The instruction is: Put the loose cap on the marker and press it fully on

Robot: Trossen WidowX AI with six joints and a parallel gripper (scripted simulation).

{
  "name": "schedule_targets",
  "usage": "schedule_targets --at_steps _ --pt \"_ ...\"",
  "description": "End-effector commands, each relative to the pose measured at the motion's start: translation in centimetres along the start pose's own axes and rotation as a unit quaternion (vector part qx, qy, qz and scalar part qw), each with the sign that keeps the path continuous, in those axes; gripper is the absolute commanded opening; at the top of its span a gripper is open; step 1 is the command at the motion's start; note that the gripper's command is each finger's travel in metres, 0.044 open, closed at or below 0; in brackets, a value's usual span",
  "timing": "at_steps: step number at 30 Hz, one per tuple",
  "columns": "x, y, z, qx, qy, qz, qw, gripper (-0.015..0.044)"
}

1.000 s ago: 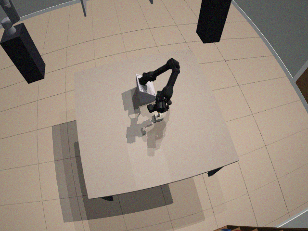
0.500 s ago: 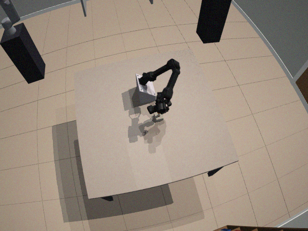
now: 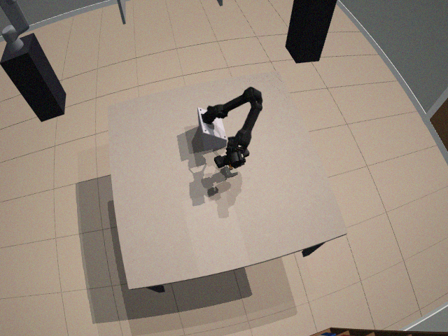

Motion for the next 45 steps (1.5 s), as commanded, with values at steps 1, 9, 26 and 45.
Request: schedule_targets --at_steps 1,9,26,45 --pt "0.0 0.1 -0.6 0.000 -0.003 -0.004 1.000 0.0000" --pt "0.1 0.1 -1.7 -0.001 -0.004 -0.004 1.000 0.0000" --pt "0.1 0.1 -1.6 0.000 -0.002 -0.001 1.000 0.0315" --pt "-0.1 0.2 5.4 0.001 -0.001 -0.051 0.999 0.0361"
Point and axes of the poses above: the point midway between the two fingers, 35 mm back from their tips, its own z axis back along the fingers, its own x axis across the jaws, y = z × x, the point moved 5 cm from there along z, back along the fingers, and after that the axes turned 13 degrees about z, right-handed, at the moved point
